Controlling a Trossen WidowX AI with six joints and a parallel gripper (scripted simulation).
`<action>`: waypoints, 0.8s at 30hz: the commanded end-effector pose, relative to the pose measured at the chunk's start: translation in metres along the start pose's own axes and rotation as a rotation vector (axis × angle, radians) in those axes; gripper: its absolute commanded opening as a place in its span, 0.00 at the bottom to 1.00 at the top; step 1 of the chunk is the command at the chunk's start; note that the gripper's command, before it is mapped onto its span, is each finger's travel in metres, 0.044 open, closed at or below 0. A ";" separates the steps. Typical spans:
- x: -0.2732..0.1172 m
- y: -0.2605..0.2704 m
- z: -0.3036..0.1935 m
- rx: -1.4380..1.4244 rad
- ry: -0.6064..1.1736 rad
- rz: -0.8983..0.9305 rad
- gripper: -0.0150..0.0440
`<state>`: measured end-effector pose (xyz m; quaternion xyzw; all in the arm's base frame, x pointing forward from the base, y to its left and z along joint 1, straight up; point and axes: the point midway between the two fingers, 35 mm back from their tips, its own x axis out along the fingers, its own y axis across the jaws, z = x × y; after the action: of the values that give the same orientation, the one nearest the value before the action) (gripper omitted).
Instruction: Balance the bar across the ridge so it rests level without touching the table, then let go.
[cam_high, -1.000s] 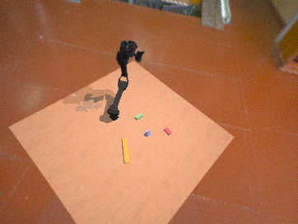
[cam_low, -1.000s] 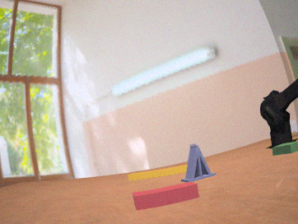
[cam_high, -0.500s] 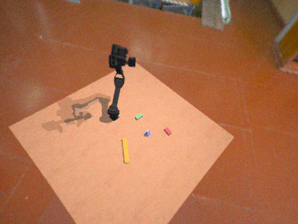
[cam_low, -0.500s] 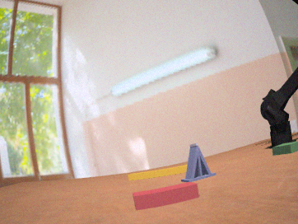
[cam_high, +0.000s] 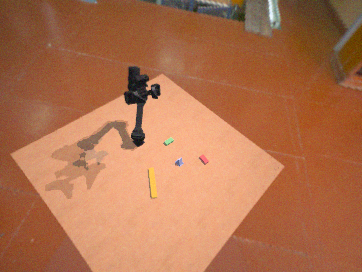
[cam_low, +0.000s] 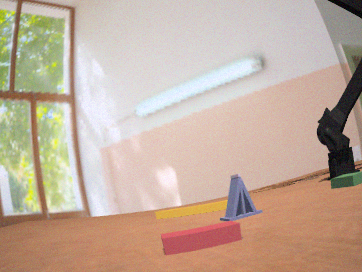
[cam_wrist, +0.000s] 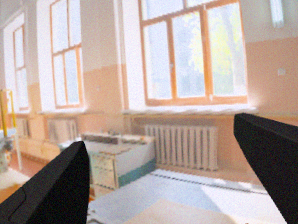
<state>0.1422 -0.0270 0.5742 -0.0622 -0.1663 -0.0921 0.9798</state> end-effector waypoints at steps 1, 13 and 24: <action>0.022 -0.020 -0.032 0.096 0.099 -0.024 0.79; 0.067 -0.050 -0.125 0.312 0.376 -0.077 0.79; 0.085 -0.061 -0.219 0.418 0.670 -0.146 0.79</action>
<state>0.2642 -0.1260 0.4325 0.1647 0.0940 -0.1308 0.9731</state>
